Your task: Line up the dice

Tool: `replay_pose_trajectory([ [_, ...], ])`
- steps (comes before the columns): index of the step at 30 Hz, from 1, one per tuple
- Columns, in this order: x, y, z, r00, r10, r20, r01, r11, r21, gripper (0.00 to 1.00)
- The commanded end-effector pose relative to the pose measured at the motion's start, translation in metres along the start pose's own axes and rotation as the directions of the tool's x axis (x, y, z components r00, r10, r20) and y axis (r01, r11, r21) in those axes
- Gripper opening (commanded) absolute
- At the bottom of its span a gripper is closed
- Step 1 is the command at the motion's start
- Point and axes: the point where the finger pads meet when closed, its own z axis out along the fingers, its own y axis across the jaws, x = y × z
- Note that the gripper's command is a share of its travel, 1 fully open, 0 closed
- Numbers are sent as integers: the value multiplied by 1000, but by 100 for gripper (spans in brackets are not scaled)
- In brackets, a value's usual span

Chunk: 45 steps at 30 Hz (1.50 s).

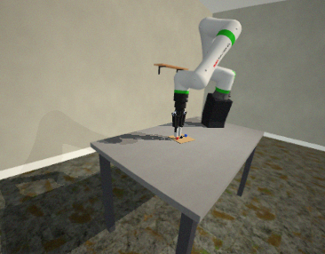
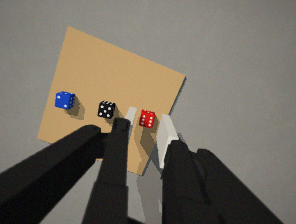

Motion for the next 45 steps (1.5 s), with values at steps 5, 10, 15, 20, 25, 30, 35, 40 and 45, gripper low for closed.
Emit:
replay_pose_trajectory([
  [5, 0, 0, -29, 1000, 0, 0, 0, 1000, 0, 19],
  [10, 0, 0, -54, 1000, 0, 0, 0, 1000, 0, 19],
  [15, 0, 0, -68, 1000, 0, 0, 0, 1000, 0, 19],
  [20, 0, 0, -70, 1000, 0, 0, 0, 1000, 0, 19],
  [25, 0, 0, -70, 1000, 0, 0, 0, 1000, 0, 100],
  [30, 0, 0, -70, 1000, 0, 0, 0, 1000, 0, 100],
  [35, 0, 0, -70, 1000, 0, 0, 0, 1000, 0, 100],
  [40, 0, 0, -70, 1000, 0, 0, 0, 1000, 0, 100],
  [45, 0, 0, -71, 1000, 0, 0, 0, 1000, 0, 100],
])
